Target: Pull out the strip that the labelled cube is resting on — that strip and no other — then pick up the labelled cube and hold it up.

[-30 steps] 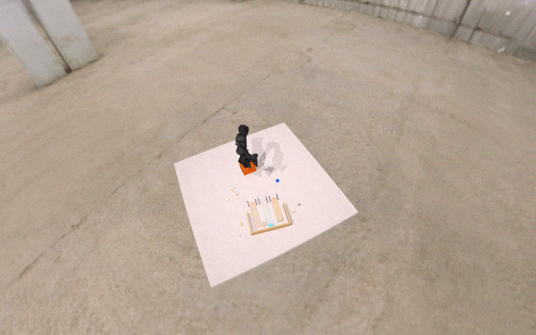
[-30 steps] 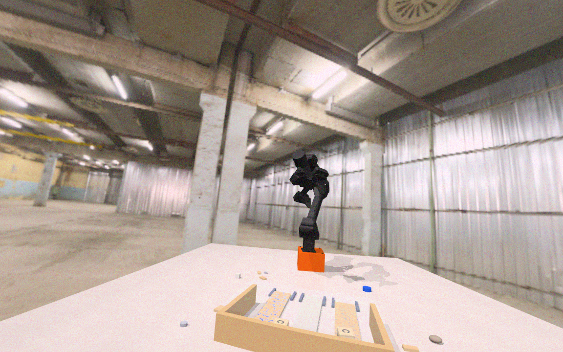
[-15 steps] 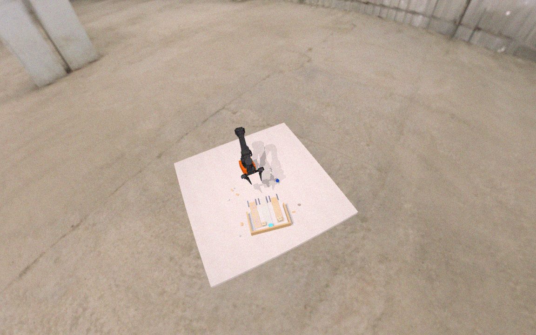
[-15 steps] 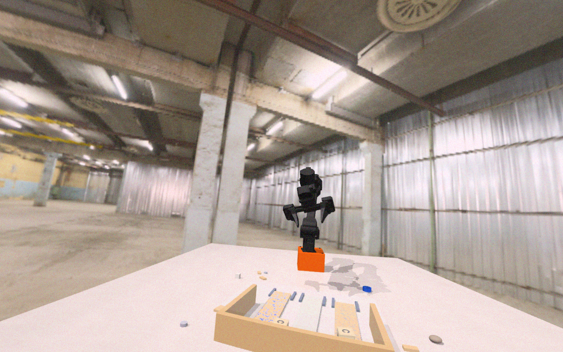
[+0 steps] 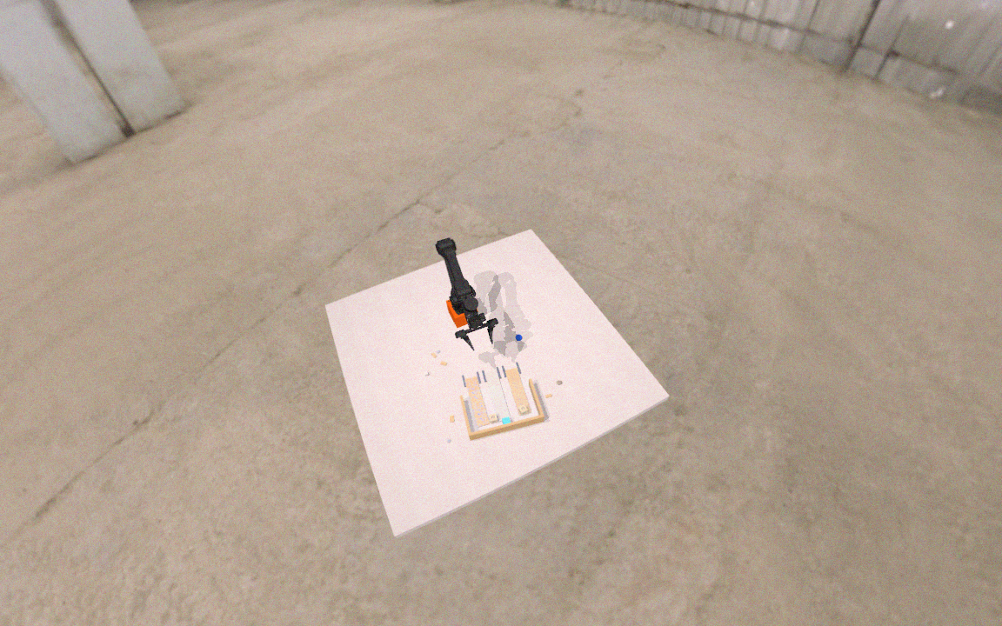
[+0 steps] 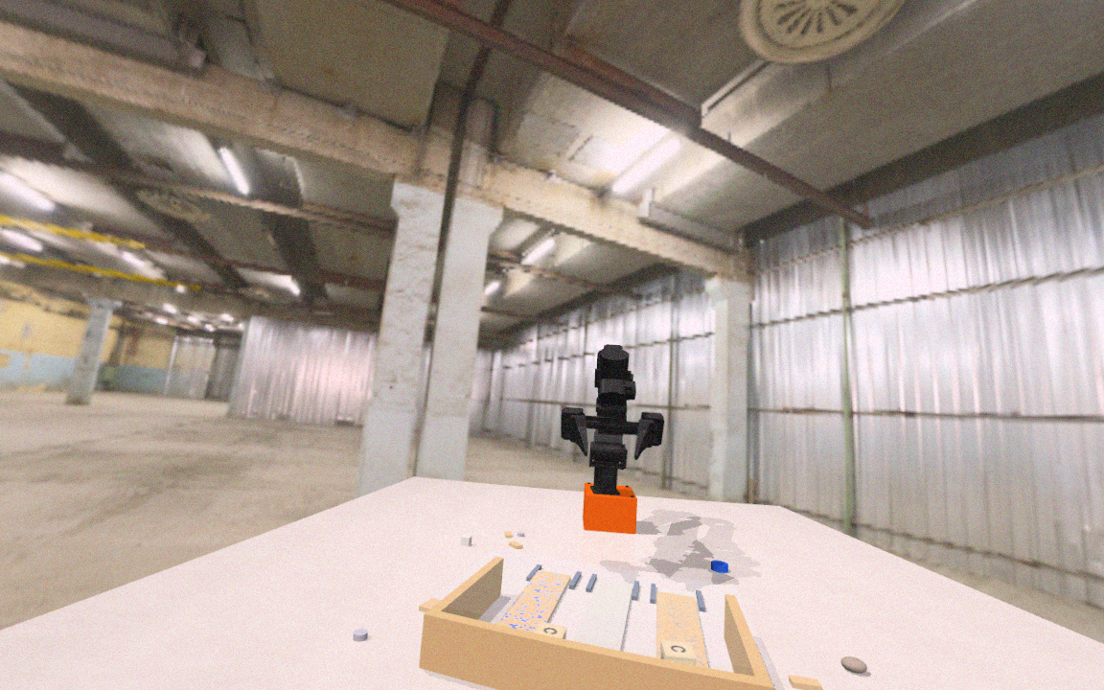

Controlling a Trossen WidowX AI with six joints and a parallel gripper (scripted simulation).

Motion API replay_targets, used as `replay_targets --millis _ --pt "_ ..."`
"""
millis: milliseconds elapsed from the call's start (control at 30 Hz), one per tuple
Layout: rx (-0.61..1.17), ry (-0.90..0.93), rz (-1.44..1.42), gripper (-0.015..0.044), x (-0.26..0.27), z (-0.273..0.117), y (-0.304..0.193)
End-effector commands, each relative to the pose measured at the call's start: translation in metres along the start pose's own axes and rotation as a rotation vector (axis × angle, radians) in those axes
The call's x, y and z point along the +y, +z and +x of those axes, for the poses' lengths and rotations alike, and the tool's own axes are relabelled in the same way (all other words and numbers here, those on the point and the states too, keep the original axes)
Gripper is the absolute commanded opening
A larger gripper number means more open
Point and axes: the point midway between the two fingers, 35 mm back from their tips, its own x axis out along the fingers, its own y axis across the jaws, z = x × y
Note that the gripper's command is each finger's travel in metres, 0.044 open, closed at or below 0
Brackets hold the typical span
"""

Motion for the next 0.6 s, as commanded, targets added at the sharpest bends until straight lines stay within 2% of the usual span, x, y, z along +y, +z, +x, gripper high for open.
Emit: replay_targets --millis 0,100,200,567 --pt "-0.002 -0.003 -0.007 0.0400 0.000 0.000 0.000" --pt "-0.002 -0.003 -0.007 0.0400 0.000 0.000 0.000" --pt "0.056 0.008 0.009 0.0321 0.004 0.008 0.004" --pt "0.494 0.034 0.097 0.0033 0.047 0.077 0.012"
